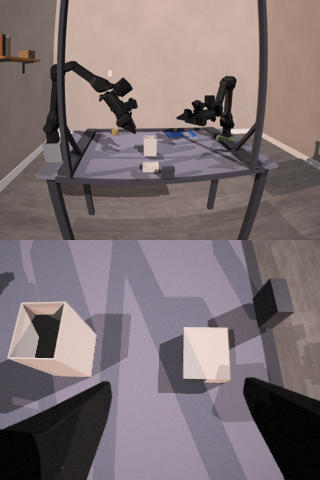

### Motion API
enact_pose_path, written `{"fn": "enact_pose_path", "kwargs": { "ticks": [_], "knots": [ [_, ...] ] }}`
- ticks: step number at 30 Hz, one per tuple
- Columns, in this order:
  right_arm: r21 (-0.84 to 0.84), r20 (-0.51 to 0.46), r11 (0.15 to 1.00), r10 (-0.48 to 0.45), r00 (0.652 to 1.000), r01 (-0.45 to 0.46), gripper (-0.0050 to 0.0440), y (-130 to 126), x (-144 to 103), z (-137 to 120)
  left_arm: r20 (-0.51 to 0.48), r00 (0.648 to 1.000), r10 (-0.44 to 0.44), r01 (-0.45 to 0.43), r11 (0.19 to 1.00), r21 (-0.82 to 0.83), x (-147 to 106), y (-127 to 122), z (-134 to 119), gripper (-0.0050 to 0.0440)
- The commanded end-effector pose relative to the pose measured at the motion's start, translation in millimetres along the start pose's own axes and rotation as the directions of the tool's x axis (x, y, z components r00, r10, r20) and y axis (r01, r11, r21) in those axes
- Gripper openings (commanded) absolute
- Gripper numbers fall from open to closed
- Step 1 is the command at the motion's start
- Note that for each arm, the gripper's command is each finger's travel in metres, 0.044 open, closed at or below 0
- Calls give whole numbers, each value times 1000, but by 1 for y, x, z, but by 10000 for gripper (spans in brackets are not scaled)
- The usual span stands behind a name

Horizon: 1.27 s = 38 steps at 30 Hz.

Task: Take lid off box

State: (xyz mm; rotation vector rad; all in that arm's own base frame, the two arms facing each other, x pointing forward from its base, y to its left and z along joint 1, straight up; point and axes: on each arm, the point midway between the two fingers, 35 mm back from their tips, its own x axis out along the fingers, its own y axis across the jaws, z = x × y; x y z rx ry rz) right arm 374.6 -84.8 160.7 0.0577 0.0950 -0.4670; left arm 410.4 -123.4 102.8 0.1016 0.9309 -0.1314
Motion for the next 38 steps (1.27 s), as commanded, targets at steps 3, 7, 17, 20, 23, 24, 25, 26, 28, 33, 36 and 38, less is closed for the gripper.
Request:
{"fn": "enact_pose_path", "kwargs": {
  "ticks": [3, 7, 17, 20, 23, 24, 25, 26, 28, 33, 36, 38],
  "knots": [
    [-2, 87, 989, 147, 985, -147, 440, 18, -36, 63, 253, 967, 33, -27, 999, -28, -66, 28, 12, 362],
    [-10, 101, 981, 192, 976, -192, 440, 23, -47, 77, 333, 942, 43, -33, 999, -38, -88, 38, 15, 362],
    [-65, 144, 918, 397, 907, -391, 440, 47, -97, 141, 712, 691, 123, -65, 992, -108, -201, 90, 30, 362],
    [-75, 155, 902, 432, 888, -426, 440, 51, -106, 154, 773, 619, 139, -70, 990, -123, -224, 101, 34, 362],
    [-78, 159, 896, 444, 882, -437, 440, 52, -109, 158, 793, 592, 145, -68, 989, -130, -232, 105, 35, 362],
    [-78, 148, 893, 451, 880, -444, 440, 54, -108, 157, 806, 573, 149, -64, 988, -137, -238, 107, 36, 362],
    [-79, 149, 890, 455, 878, -448, 440, 55, -109, 159, 815, 559, 151, -64, 988, -139, -242, 109, 37, 362],
    [-81, 150, 889, 458, 876, -451, 440, 55, -110, 160, 822, 549, 154, -65, 988, -141, -245, 111, 37, 362],
    [-80, 155, 889, 458, 875, -451, 440, 55, -110, 162, 823, 546, 156, -65, 987, -144, -243, 113, 38, 362],
    [-80, 155, 889, 458, 875, -451, 440, 55, -110, 162, 826, 542, 157, -67, 987, -144, -244, 114, 38, 362],
    [-80, 155, 889, 458, 875, -451, 440, 55, -110, 162, 826, 542, 157, -67, 987, -144, -244, 114, 38, 362],
    [-80, 155, 889, 458, 875, -451, 440, 55, -110, 162, 826, 542, 157, -67, 987, -144, -244, 114, 38, 362]
  ]
}}
